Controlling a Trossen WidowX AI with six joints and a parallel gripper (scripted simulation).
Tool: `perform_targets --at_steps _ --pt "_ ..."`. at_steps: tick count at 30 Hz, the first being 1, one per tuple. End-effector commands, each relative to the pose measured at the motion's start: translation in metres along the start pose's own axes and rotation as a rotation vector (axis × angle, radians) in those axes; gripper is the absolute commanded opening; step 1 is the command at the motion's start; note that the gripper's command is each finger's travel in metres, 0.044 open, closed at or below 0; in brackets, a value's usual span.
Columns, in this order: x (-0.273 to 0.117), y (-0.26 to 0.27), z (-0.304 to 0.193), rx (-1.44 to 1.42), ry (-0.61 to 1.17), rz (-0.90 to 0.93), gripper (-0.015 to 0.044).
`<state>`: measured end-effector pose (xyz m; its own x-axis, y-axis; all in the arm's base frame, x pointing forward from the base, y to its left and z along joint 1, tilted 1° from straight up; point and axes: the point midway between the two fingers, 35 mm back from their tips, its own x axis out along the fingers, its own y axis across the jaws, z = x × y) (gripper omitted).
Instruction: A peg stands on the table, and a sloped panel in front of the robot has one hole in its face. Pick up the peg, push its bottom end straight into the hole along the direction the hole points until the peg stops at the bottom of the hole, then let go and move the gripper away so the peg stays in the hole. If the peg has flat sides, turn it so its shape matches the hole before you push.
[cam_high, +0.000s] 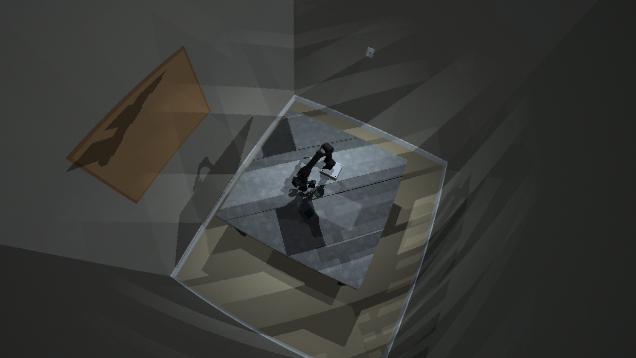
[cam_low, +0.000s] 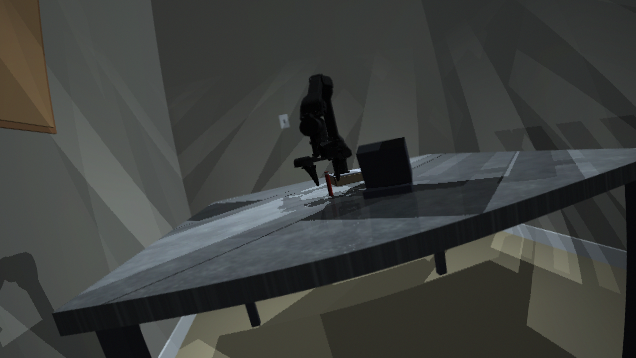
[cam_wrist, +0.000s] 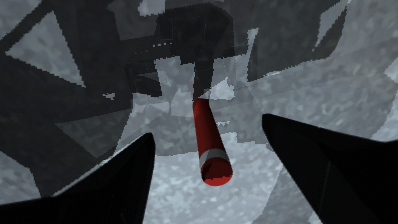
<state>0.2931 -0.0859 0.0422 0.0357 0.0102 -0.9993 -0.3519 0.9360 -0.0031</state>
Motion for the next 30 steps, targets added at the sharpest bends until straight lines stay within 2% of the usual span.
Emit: perform_targets --at_steps 1,9,16,21,30 --pt "-0.001 0.0 0.0 0.0 -0.001 0.0 0.0256" --pt "-0.001 0.0 0.0 0.0 -0.001 0.0 0.0046" --pt "-0.001 0.0 0.0 0.0 -0.001 0.0 0.0" --pt "-0.007 -0.001 0.001 0.0 -0.001 0.0 0.0" --pt "-0.043 -0.002 0.003 -0.002 -0.001 0.002 0.0"
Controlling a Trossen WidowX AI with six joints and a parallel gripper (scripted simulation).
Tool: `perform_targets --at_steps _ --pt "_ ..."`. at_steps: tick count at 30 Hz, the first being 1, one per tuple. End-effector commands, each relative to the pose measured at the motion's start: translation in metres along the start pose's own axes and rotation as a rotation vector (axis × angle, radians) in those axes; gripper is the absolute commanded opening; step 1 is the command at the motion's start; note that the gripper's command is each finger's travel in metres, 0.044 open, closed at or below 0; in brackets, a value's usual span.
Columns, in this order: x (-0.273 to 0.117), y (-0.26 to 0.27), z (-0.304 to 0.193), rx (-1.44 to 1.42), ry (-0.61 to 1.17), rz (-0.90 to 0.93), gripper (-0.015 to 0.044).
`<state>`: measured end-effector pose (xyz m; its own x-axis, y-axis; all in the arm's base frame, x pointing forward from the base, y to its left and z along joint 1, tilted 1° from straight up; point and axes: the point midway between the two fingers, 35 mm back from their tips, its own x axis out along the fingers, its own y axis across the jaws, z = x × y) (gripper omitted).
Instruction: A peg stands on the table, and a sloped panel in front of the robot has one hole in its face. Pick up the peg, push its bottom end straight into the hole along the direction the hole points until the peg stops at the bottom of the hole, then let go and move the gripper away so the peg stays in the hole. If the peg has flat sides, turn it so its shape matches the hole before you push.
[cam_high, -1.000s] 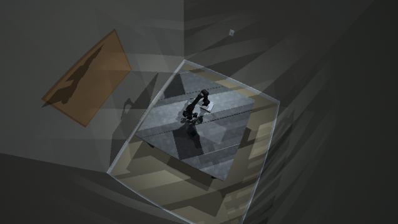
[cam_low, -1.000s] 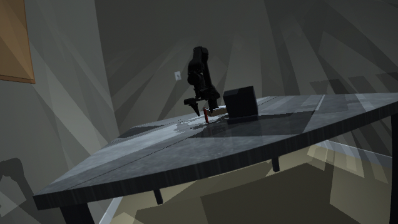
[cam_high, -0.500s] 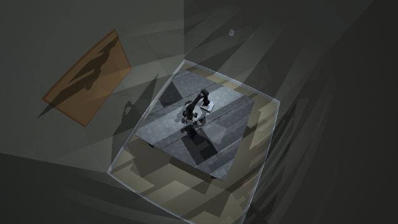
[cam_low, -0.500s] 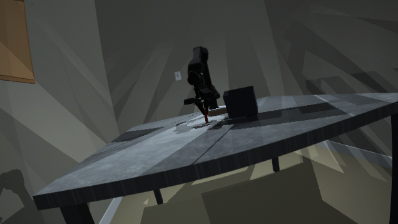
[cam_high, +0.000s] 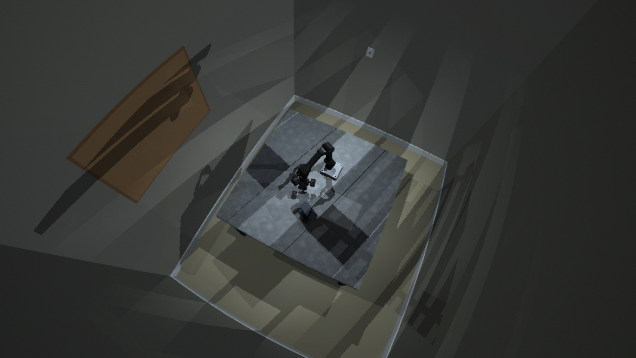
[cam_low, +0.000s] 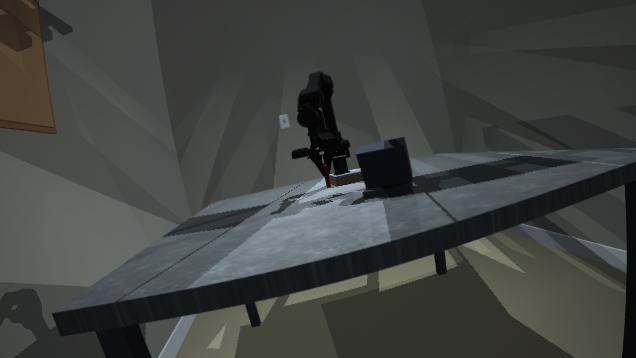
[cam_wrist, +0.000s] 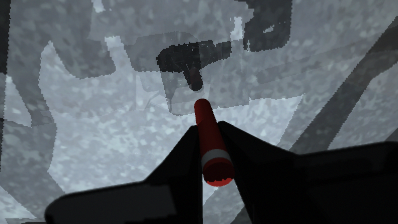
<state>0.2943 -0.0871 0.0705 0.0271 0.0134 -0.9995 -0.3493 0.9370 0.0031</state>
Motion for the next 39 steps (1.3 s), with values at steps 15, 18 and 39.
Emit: perform_targets --at_steps 15,18,39 --pt "-0.051 -0.001 0.001 -0.014 -0.007 -0.007 0.0" --pt "-0.05 0.0 0.003 -0.032 -0.005 -0.02 0.0" --pt "-0.041 0.01 0.019 -0.181 0.008 -0.132 0.0"
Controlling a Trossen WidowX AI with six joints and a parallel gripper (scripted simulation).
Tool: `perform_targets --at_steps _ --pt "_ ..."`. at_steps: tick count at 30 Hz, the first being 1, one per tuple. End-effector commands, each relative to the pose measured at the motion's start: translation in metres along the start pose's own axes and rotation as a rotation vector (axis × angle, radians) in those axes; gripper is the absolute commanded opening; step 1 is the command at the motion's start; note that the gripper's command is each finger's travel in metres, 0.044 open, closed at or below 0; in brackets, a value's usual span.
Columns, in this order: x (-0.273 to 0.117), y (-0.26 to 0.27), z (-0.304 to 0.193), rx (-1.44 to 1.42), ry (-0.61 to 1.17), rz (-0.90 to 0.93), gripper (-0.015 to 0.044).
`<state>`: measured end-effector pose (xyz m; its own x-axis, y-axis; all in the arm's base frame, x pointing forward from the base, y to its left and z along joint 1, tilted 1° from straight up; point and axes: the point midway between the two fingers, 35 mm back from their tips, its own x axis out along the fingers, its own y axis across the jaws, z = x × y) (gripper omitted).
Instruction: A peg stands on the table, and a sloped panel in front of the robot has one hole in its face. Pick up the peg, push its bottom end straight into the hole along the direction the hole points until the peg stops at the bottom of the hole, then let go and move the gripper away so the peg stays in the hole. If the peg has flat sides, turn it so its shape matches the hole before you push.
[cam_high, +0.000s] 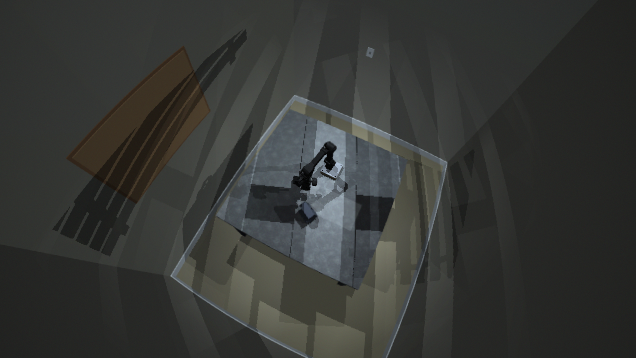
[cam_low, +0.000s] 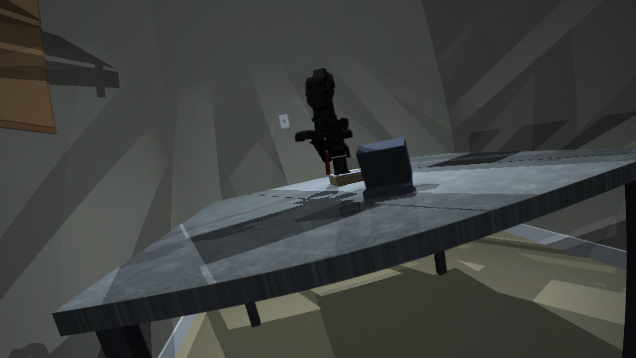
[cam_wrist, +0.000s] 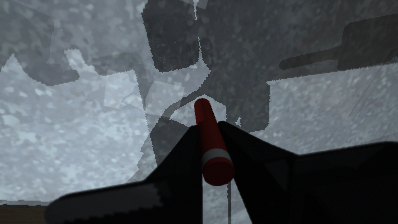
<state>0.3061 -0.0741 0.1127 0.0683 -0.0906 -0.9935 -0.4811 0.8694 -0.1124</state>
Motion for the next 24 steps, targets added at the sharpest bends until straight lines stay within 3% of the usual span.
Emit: perform_targets --at_steps 1,24 --pt "0.001 0.002 0.003 -0.036 0.002 -0.026 0.0" --pt "0.007 0.013 0.023 -0.191 0.009 -0.15 0.0"
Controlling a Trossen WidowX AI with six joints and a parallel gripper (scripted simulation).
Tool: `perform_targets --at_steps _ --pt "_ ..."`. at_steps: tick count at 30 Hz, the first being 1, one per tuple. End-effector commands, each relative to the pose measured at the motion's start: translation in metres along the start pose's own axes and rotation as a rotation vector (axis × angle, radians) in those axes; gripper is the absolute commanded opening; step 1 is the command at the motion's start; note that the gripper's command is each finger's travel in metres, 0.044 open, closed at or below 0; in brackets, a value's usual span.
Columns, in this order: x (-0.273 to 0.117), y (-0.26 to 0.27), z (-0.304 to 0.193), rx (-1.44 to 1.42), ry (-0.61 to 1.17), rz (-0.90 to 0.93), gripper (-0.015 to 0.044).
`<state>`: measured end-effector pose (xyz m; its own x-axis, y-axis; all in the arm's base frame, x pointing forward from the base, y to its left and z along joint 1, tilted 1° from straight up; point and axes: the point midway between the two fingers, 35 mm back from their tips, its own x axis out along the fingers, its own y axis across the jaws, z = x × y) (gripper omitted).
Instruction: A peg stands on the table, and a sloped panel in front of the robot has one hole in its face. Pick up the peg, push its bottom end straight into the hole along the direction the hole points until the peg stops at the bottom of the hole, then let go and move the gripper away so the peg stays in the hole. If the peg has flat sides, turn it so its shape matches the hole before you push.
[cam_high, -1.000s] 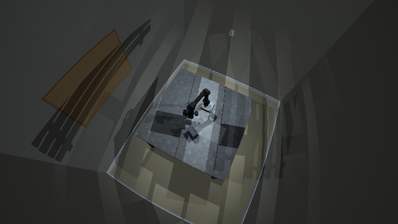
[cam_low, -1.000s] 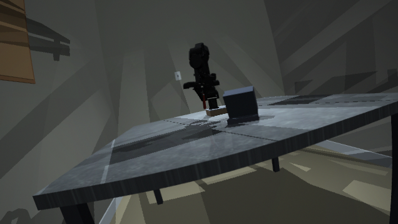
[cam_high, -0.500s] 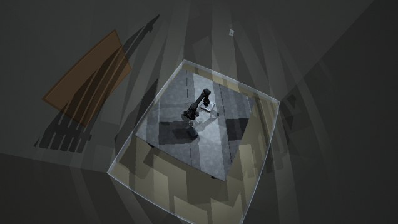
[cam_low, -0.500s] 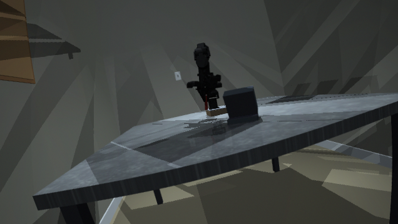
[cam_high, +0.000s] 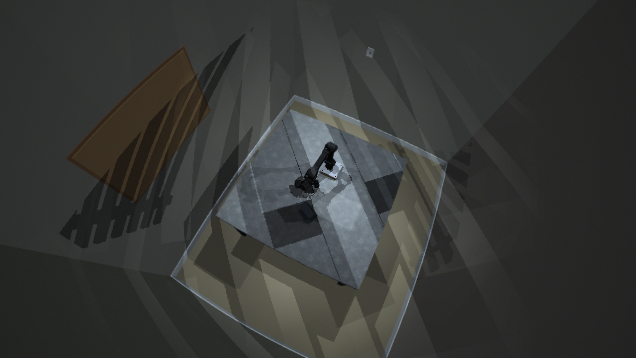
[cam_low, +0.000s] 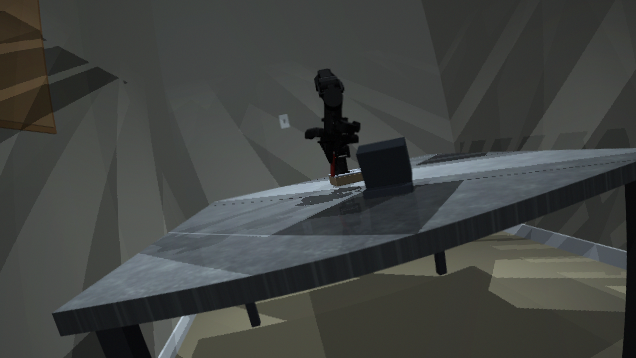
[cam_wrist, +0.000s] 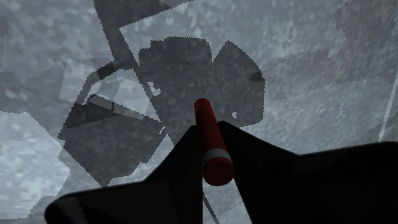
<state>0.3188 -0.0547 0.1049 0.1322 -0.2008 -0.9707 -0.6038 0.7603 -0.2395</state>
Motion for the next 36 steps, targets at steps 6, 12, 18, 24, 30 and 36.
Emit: perform_targets --at_steps 6,12,18,24,30,36 --pt "0.001 0.004 0.008 -0.067 0.002 -0.054 0.0" --pt "0.001 0.007 0.014 -0.104 0.002 -0.087 0.0" --pt "0.001 0.01 0.02 -0.141 0.002 -0.12 0.0" --pt "0.001 0.013 0.025 -0.178 0.001 -0.153 0.0" --pt "0.001 0.016 0.03 -0.213 0.001 -0.186 0.0" --pt "0.001 0.02 0.036 -0.248 -0.001 -0.219 0.0"
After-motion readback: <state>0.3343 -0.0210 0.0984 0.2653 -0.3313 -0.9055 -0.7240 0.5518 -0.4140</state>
